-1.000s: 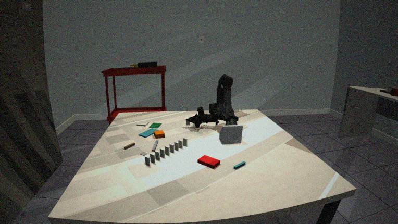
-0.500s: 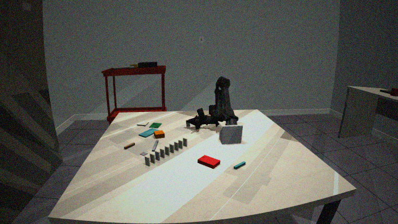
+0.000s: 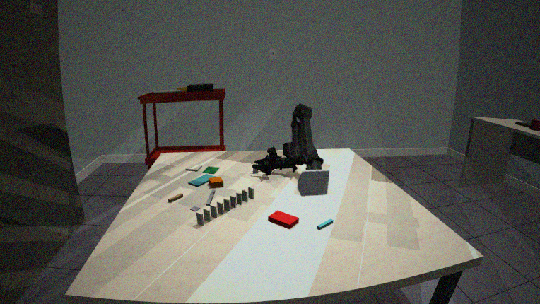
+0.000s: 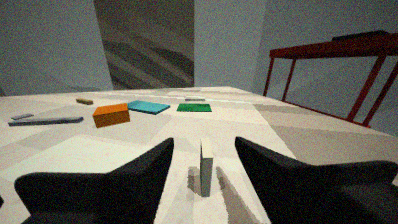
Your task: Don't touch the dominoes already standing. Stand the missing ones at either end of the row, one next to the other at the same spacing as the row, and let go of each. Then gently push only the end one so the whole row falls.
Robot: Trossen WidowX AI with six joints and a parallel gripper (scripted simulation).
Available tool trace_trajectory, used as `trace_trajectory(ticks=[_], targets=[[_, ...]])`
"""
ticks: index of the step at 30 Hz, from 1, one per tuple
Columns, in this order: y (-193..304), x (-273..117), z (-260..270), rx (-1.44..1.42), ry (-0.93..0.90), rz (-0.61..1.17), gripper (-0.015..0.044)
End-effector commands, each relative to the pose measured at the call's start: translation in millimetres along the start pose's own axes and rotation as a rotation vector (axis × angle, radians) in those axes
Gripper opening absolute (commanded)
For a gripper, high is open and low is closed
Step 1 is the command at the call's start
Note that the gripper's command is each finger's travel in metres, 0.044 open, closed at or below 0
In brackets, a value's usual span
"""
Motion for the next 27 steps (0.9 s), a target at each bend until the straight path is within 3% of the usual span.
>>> trace_trajectory(ticks=[1, 3, 17, 20, 27], targets=[[-0.2, 0.2, -0.1, -0.001, -0.004, -0.004, 0.0388], [-0.9, 0.2, 0.0, -0.001, -0.004, -0.004, 0.044], [-48.7, -4.6, 10.9, 0.0, 0.001, -0.002, 0.044], [-65.5, 6.7, 8.1, 0.035, -0.02, -0.067, 0.044], [-67.0, 46.4, 6.1, 0.071, -0.055, 0.138, 0.044]])
Point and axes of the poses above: the point midway between the two fingers, 35 mm back from their tips, its own x axis out along the fingers, its own z axis across the jaws, y = z × x, the point moved 9 cm from there along -x, back along the fingers, and after that the axes turned 14 degrees about x, right-handed, at the moved point
